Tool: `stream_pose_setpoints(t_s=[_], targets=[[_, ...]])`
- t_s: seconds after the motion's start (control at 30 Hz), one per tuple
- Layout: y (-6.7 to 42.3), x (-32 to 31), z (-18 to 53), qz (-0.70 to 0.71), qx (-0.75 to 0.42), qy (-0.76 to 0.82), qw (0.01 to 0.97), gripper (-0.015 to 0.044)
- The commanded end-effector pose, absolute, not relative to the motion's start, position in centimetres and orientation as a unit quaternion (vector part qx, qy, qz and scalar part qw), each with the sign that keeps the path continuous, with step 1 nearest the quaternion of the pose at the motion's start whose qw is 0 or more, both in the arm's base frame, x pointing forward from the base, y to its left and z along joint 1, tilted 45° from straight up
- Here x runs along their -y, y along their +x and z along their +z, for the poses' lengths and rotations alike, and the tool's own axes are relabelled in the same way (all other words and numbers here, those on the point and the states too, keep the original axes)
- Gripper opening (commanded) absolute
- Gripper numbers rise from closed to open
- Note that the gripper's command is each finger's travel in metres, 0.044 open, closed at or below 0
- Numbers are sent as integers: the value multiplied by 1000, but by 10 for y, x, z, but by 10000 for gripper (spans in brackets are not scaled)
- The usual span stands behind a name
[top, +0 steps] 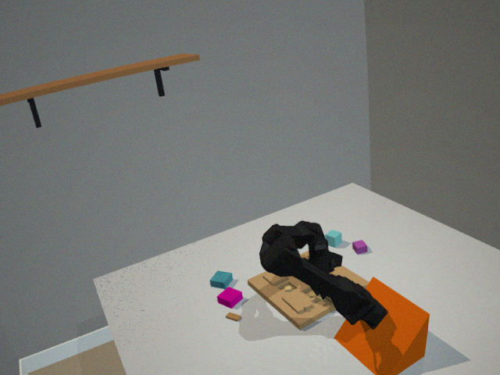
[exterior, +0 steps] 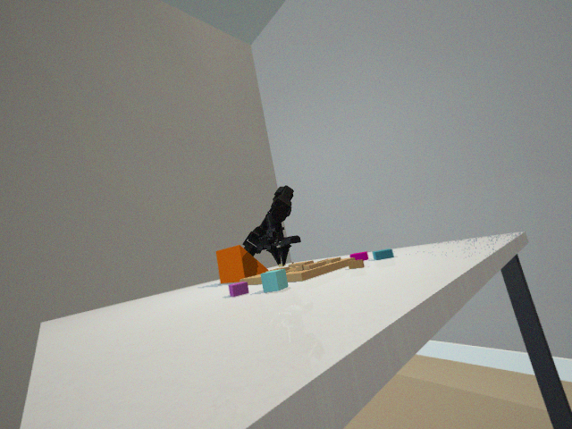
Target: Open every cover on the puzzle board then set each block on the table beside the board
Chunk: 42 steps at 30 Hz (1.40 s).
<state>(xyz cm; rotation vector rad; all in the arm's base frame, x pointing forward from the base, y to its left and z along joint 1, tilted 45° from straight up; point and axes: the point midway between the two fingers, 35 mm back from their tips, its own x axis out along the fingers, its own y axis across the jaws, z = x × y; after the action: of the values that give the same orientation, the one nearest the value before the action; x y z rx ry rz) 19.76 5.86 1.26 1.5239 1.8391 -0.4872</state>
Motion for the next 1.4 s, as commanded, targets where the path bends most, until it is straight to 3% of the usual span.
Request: stream_pose_setpoints(t_s=[0.0,1.37], targets=[[198,-54,17,-187,-709,585,348,80],[210,-17,74,-193,-707,583,350,80]])
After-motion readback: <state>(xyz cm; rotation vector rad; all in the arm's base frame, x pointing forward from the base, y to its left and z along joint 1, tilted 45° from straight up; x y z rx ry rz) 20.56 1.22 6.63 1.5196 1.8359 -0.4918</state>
